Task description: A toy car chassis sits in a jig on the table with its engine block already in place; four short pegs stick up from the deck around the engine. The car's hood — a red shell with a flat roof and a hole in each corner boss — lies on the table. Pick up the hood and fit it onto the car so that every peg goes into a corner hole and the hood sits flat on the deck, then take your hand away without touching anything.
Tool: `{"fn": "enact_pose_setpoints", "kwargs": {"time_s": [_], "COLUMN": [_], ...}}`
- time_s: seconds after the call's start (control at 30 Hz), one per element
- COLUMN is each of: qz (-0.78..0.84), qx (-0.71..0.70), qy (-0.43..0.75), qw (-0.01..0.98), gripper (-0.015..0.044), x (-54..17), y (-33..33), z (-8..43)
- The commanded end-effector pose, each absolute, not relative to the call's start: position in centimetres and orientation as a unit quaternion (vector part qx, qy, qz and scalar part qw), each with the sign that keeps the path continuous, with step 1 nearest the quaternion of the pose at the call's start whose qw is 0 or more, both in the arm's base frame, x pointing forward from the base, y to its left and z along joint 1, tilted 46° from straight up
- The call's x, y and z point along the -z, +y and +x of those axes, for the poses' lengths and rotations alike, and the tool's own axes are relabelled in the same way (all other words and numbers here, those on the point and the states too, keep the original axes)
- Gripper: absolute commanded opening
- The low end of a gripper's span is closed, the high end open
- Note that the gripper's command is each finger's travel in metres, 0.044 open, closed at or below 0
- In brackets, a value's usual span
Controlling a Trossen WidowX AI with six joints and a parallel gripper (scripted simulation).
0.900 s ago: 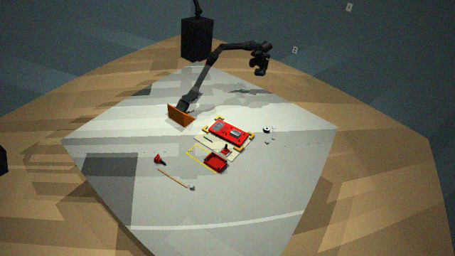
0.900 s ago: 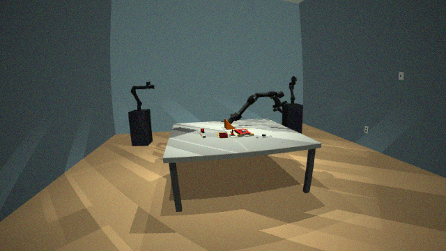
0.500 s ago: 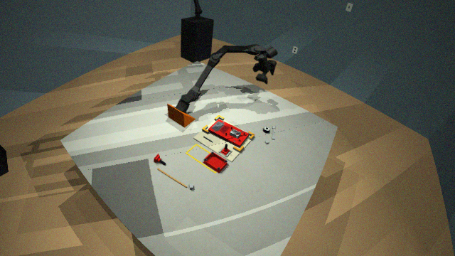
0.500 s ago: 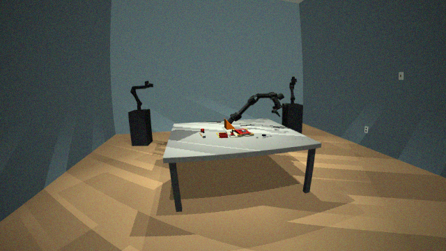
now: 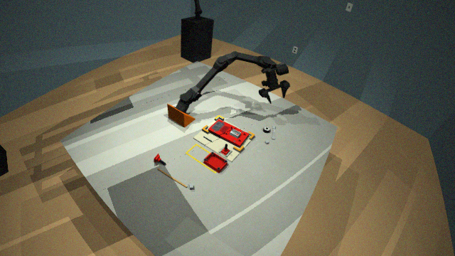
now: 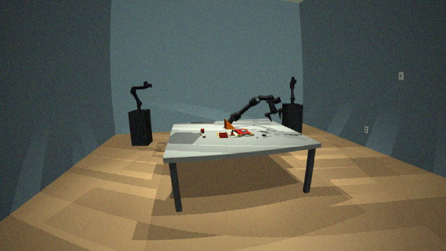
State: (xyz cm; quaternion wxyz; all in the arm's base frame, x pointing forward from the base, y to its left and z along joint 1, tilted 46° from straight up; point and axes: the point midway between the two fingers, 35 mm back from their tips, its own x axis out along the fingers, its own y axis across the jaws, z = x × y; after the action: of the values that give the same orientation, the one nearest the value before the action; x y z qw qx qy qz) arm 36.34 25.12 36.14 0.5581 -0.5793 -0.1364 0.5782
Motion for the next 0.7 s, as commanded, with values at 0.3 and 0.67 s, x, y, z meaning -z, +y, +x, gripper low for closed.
{"fn": "enact_pose_setpoints", "kwargs": {"time_s": [0.3,0.67], "qz": [-0.461,-0.366], "qx": [-0.584,-0.551], "qy": [0.098,0.266], "qw": [0.660,0.701], "gripper": [0.0440,0.0440], "x": [-26.6,-18.0], "y": [17.6,9.6], "z": [43.1,45.9]}}
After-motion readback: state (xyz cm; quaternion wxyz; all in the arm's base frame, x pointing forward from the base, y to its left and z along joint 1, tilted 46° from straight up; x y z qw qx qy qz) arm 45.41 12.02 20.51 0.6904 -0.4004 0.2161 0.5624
